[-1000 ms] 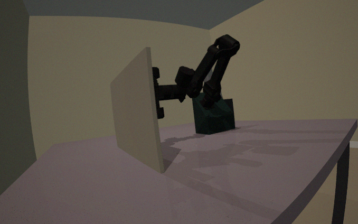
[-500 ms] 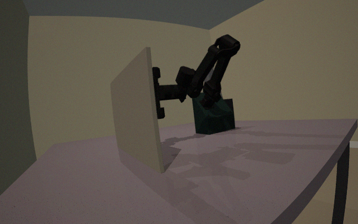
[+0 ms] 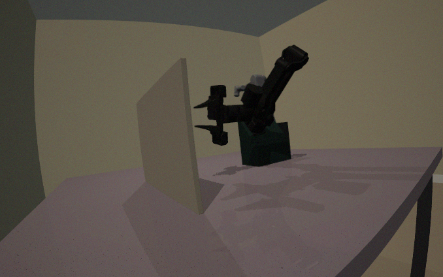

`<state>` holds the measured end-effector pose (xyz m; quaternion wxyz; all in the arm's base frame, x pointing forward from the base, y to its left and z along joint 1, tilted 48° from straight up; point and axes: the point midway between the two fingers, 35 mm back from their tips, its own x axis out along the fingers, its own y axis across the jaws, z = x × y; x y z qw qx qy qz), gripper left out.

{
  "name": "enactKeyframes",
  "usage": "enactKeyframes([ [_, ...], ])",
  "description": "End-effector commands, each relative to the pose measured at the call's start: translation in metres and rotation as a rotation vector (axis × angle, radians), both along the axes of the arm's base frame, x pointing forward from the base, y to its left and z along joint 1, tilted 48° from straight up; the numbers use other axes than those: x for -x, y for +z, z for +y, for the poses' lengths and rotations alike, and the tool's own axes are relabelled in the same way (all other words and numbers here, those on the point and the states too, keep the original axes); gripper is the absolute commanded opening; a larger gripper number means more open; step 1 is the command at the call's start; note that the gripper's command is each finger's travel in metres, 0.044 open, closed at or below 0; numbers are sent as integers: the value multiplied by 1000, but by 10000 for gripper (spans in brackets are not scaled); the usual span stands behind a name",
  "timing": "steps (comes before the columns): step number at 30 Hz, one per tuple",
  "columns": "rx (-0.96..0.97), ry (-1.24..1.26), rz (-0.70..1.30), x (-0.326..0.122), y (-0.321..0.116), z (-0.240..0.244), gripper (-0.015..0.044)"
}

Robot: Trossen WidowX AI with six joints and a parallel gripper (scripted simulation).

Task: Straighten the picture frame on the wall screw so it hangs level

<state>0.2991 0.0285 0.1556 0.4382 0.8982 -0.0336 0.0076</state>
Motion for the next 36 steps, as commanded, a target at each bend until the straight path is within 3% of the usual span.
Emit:
enactKeyframes([
  [1,3,1,-18,1,16,-6,260],
  [13,11,-2,-20,32,54,-30,260],
  [36,11,-2,-20,33,54,-31,260],
])
